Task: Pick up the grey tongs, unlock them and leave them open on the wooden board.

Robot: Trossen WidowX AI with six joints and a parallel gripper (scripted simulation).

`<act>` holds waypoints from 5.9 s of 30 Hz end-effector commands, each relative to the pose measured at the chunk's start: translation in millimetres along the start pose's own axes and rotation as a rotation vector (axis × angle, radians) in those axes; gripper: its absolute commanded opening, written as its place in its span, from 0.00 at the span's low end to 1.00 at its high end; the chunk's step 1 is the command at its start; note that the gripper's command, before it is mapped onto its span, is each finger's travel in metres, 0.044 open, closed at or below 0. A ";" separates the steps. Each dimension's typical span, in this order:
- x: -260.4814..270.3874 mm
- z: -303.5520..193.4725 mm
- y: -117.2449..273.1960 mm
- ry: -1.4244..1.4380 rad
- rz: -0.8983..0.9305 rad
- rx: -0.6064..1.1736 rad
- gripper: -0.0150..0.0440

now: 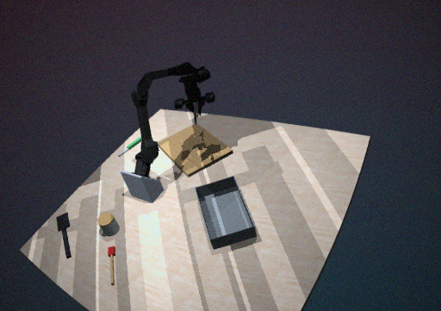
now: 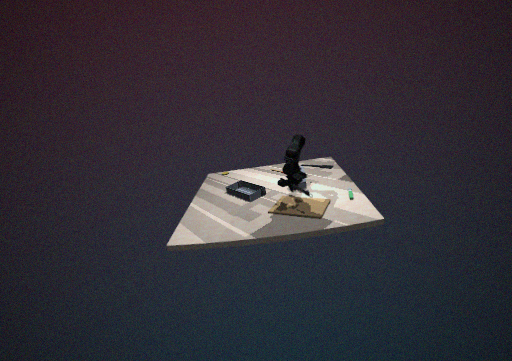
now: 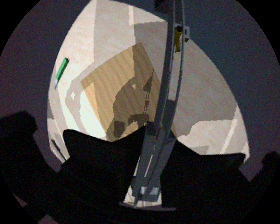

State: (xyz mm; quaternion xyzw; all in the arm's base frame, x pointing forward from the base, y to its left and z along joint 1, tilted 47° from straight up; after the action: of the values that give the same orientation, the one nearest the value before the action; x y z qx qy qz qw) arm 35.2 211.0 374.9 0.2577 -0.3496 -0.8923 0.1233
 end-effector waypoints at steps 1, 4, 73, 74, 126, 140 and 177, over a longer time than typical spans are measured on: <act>8.2 5.8 9.3 0.021 -0.017 -0.030 0.00; 8.2 5.8 9.3 0.021 -0.017 -0.030 0.00; 6.5 -34.9 -16.6 0.022 0.019 -0.881 0.00; 6.5 -34.9 -16.6 0.022 0.019 -0.881 0.00; -22.9 4.2 -14.2 -0.119 -0.054 -0.742 0.00; -23.6 18.7 -14.0 -0.148 -0.074 -0.521 0.00; 7.8 5.9 7.8 0.021 -0.017 -0.030 0.00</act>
State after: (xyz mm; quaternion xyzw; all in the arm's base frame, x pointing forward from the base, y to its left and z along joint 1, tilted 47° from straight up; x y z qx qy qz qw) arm 25.4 204.9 380.5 0.2639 -0.3331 -0.8968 0.1235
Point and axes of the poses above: the point midway between the two fingers, 35 mm back from their tips, its own y axis back along the fingers, its own x axis across the jaws, z = x × y, the point moved 2 cm from there along y, back along the fingers, and after that the axes turned 1 degree about -y, right-handed, at the moved point
